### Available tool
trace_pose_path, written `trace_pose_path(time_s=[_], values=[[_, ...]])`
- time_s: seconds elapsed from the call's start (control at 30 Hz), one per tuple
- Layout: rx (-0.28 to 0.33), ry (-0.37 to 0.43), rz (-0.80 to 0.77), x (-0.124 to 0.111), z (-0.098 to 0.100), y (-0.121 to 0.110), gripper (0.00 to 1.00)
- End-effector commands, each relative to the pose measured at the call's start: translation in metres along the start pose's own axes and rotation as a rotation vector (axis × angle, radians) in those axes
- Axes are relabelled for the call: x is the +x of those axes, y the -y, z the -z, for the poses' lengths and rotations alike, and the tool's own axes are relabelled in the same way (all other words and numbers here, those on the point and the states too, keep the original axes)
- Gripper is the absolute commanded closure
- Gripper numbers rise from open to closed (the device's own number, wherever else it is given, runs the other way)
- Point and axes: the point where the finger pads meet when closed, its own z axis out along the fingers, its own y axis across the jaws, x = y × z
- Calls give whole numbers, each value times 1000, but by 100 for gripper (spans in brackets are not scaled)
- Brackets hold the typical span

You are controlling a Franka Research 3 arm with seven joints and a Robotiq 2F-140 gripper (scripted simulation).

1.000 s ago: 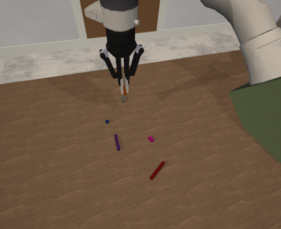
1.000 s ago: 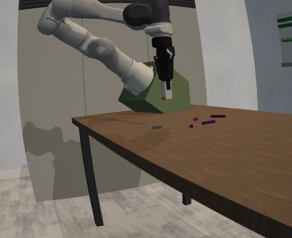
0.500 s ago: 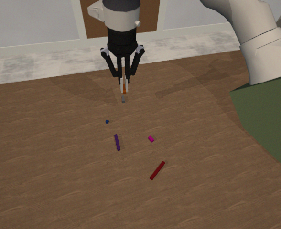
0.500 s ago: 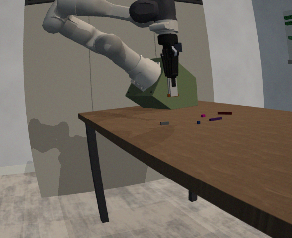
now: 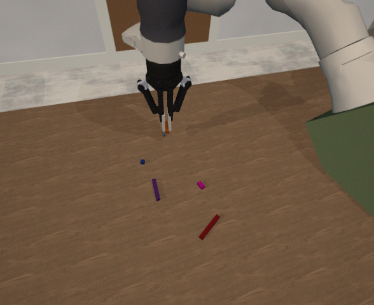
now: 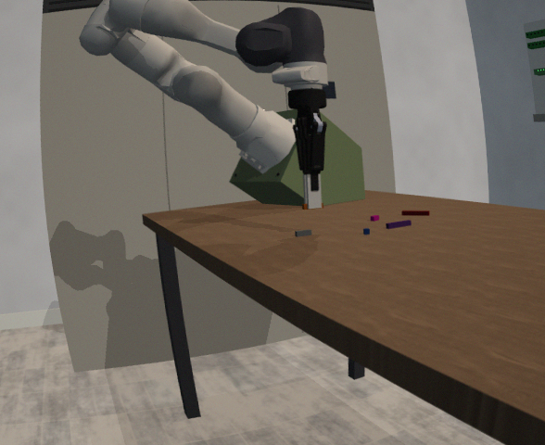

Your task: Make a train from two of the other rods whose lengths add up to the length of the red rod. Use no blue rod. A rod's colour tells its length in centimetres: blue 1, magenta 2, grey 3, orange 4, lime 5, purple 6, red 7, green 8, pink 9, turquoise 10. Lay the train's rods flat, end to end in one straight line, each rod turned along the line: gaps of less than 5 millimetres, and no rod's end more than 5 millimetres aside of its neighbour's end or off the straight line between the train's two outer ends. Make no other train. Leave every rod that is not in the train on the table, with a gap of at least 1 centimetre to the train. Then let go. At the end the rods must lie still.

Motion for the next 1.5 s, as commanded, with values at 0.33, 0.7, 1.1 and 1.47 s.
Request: trace_pose_path(time_s=[0.33, 0.7, 1.1, 1.47], values=[[12, 25, -5, -11, -35, 6, 97], [12, 25, -5, -11, -37, 6, 97], [12, 25, -5, -11, -37, 6, 97], [12, 25, -5, -11, -37, 6, 97]])
